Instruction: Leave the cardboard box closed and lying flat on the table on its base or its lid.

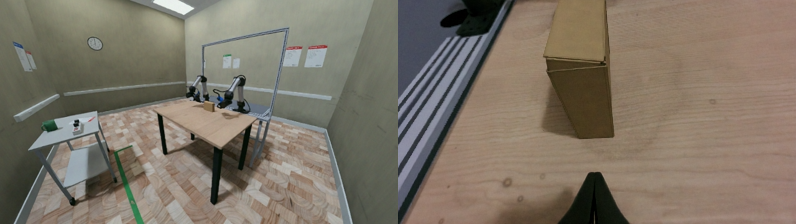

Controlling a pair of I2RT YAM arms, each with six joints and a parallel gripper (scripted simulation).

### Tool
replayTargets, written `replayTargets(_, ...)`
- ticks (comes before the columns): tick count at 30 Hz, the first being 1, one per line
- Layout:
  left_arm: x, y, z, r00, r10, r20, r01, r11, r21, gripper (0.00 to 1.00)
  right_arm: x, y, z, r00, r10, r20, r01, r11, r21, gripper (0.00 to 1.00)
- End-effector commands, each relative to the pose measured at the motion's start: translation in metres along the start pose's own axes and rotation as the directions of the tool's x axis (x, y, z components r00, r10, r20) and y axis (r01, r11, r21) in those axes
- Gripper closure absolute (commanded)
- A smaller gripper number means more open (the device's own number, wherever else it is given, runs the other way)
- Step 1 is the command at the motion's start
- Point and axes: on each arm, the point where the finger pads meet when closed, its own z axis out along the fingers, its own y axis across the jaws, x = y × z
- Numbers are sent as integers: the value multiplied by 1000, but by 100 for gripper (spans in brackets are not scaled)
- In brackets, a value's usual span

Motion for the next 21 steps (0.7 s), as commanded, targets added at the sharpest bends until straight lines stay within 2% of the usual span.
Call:
replayTargets(1,-4,8,4,1000,-21,17,21,1000,1,99,-10,-9,4,1000,-1,22,1,1000,2,99)
replayTargets(14,-3,10,17,996,-89,16,88,995,41,99,-10,-11,16,998,64,21,-64,997,-37,99)
replayTargets(15,-2,5,18,994,-104,15,103,993,50,99,-20,-11,11,999,32,25,-32,999,-18,99)
replayTargets(17,-4,10,20,994,-107,15,106,993,52,99,-9,-11,20,996,87,20,-86,995,-51,99)
replayTargets(21,-3,9,25,991,-136,13,135,988,69,99,-9,-11,25,994,109,19,-108,992,-64,99)
